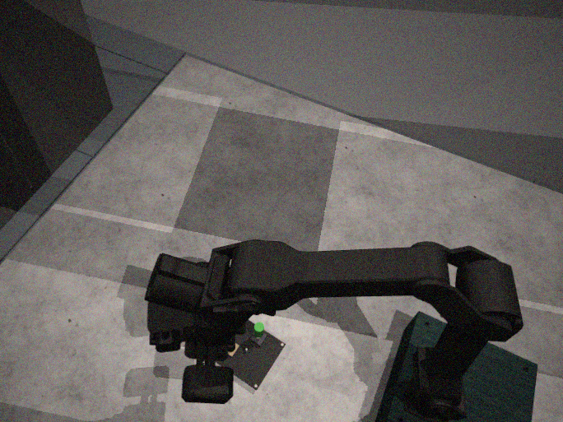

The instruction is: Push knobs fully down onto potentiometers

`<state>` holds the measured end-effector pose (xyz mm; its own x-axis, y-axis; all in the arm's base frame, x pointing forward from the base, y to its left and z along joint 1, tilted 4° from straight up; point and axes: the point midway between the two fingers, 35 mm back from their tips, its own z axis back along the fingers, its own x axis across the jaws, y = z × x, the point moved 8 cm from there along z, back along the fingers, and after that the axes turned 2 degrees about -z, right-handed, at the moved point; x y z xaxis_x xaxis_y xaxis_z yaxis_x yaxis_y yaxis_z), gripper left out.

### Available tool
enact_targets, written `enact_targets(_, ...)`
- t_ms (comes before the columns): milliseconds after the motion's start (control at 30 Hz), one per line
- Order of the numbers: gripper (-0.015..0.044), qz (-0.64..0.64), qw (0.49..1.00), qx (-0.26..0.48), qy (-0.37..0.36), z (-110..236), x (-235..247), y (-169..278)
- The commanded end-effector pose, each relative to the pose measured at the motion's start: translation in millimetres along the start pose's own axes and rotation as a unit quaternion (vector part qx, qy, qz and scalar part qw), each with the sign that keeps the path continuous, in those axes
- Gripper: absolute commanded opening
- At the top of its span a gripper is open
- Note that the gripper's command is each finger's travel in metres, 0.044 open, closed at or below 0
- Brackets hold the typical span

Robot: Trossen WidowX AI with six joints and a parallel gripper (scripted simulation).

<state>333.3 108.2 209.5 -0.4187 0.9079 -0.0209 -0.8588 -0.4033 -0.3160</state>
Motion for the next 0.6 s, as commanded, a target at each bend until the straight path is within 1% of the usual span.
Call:
enact_targets(0,0.0,0.042,0.998,0.047,0.012,-18.0,-23.3,18.5)
enact_targets(167,0.0,0.1,0.989,0.108,0.012,-37.3,-52.9,47.9)
enact_targets(333,0.0,0.155,0.974,0.166,-0.005,-52.4,-77.3,79.9)
enact_targets(500,0.0,0.162,0.971,0.173,-0.008,-54.2,-80.3,84.4)
enact_targets(567,0.0,0.162,0.971,0.173,-0.008,-63.7,-80.7,87.7)
